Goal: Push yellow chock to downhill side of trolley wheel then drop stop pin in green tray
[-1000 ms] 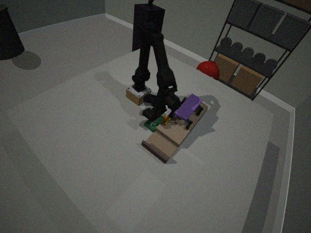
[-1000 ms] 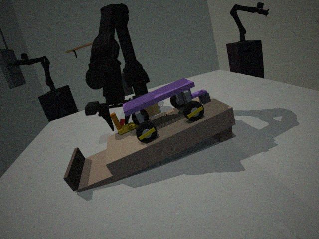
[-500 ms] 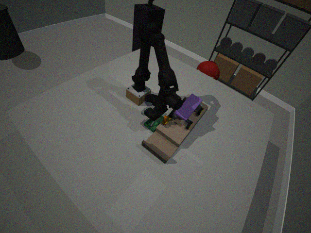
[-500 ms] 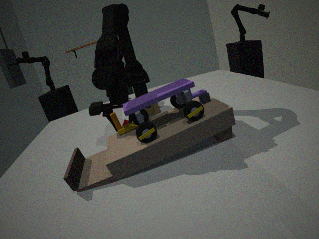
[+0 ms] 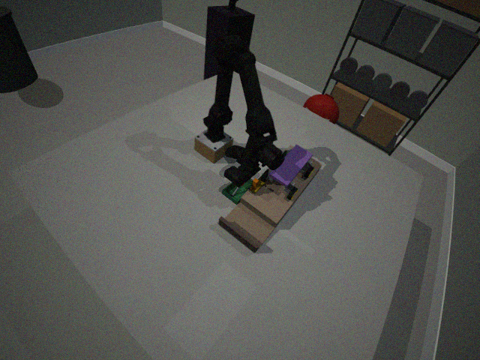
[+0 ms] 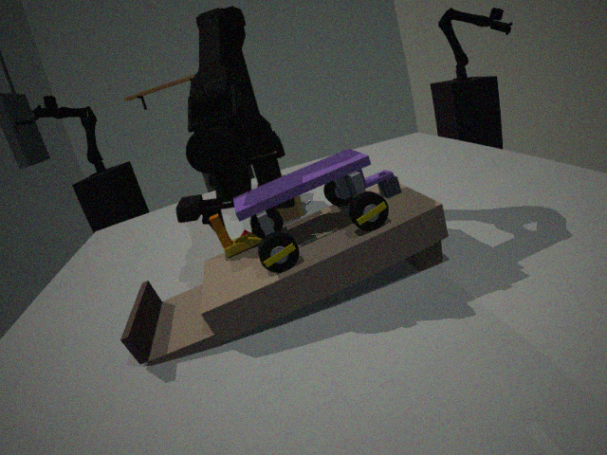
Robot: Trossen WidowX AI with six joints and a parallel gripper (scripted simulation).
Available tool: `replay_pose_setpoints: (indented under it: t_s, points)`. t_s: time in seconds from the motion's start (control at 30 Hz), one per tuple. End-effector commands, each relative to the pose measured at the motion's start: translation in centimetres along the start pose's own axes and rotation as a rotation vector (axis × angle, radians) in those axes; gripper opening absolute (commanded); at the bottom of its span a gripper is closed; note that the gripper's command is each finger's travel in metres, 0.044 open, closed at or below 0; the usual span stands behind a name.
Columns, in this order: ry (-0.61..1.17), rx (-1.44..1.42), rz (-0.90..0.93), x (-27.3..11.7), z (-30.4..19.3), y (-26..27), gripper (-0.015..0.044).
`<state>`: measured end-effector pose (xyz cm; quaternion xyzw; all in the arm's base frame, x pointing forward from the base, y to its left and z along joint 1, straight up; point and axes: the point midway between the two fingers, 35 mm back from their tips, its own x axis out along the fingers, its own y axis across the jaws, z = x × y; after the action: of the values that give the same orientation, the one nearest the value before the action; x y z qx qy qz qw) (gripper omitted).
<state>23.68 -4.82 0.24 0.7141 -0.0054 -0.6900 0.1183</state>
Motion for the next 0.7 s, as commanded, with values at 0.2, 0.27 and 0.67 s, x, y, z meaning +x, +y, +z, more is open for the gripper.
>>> replay_pose_setpoints:
  t_s: [0.2, 0.27, 0.67]
  points:
    - [-0.001, 0.005, 0.004, 0.42, 0.03, -0.63, 0.019]
    - [-0.001, 0.005, 0.004, 0.51, 0.04, -0.76, 0.019]
    - [-0.001, 0.0, 0.004, 0.66, 0.06, -1.01, 0.0295]
